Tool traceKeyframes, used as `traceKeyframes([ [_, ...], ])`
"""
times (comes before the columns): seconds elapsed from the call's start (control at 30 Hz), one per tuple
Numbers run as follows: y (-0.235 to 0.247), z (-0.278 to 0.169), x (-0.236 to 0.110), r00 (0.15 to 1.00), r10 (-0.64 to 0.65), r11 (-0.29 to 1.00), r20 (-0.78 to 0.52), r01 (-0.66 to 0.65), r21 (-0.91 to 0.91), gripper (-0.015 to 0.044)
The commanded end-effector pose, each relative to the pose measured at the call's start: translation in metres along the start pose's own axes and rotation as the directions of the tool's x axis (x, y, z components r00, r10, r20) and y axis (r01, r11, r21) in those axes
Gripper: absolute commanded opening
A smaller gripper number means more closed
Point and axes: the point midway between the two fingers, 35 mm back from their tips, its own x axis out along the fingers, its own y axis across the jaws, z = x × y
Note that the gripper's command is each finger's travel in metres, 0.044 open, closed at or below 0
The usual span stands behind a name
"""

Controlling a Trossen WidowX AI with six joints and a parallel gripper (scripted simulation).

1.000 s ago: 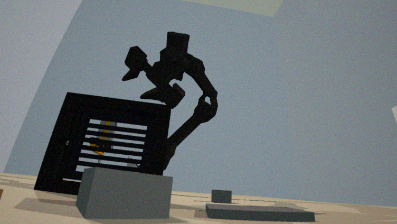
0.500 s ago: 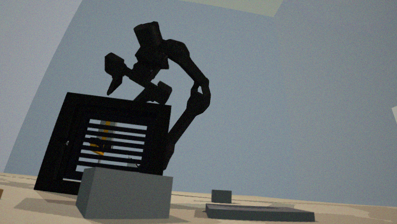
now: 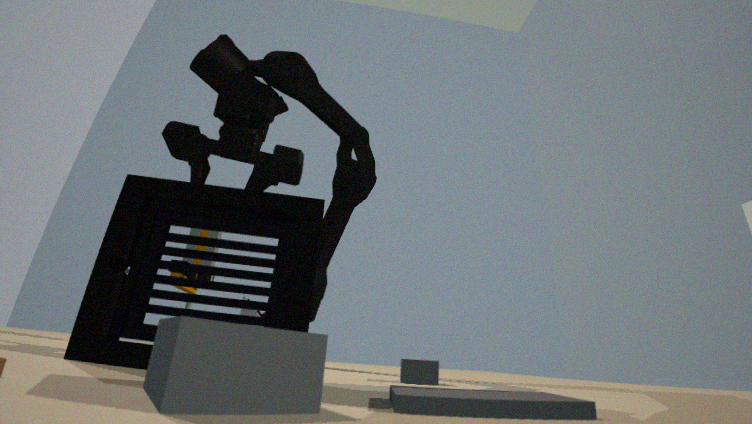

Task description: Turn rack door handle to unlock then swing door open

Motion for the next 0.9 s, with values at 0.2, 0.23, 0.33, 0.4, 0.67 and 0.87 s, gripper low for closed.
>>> traceKeyframes([
  [0.2,-0.006,-0.003,0.004,0.997,0.081,0.996,-0.02,-0.08,0.036,0.0282],
  [0.23,-0.006,-0.003,0.005,0.997,0.081,0.996,-0.022,-0.08,0.037,0.0282],
  [0.33,-0.005,-0.002,0.01,0.996,0.081,0.996,-0.027,-0.079,0.038,0.0282],
  [0.4,-0.005,-0.002,0.013,0.996,0.08,0.996,-0.03,-0.079,0.039,0.0282],
  [0.67,-0.004,-0.002,0.026,0.996,0.08,0.996,-0.044,-0.078,0.042,0.0282],
  [0.87,-0.004,-0.003,0.036,0.995,0.079,0.996,-0.054,-0.077,0.045,0.0282],
])
